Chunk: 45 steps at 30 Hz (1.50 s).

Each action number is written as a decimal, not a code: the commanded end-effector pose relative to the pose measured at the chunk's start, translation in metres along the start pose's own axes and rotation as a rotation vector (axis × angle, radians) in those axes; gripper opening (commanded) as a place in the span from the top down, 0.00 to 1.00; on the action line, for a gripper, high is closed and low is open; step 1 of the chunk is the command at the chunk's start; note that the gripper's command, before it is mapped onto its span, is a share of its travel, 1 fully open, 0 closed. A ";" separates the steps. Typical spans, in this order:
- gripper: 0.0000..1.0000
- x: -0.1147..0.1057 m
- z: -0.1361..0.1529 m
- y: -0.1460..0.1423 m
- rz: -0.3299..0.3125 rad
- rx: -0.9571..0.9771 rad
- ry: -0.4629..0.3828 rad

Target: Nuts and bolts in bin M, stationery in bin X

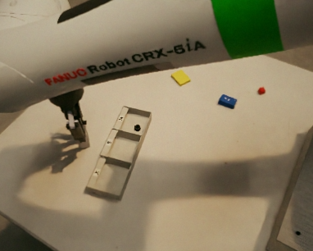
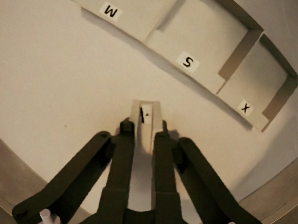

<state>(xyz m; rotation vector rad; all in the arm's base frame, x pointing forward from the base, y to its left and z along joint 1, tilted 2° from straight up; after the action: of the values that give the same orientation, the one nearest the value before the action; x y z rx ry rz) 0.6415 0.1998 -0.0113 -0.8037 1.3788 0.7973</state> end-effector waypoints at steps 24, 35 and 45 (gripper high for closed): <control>0.85 -0.060 0.000 0.000 0.000 0.000 0.000; 0.85 -0.060 -0.001 0.006 0.000 0.000 0.000; 0.85 -0.060 -0.017 0.064 0.000 -0.050 0.000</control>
<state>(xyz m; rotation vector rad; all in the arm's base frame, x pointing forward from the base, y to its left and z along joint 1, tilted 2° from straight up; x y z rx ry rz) 0.5892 0.2127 0.0462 -0.8040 1.3808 0.7998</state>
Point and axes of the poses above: the point where the finger pads meet when closed, its own x axis out along the fingers, its own y axis across the jaws, z = x × y, the point moved 1 cm from there along -x, back along the fingers, and after that the axes turned 10 degrees about -x, right-handed, at the moved point
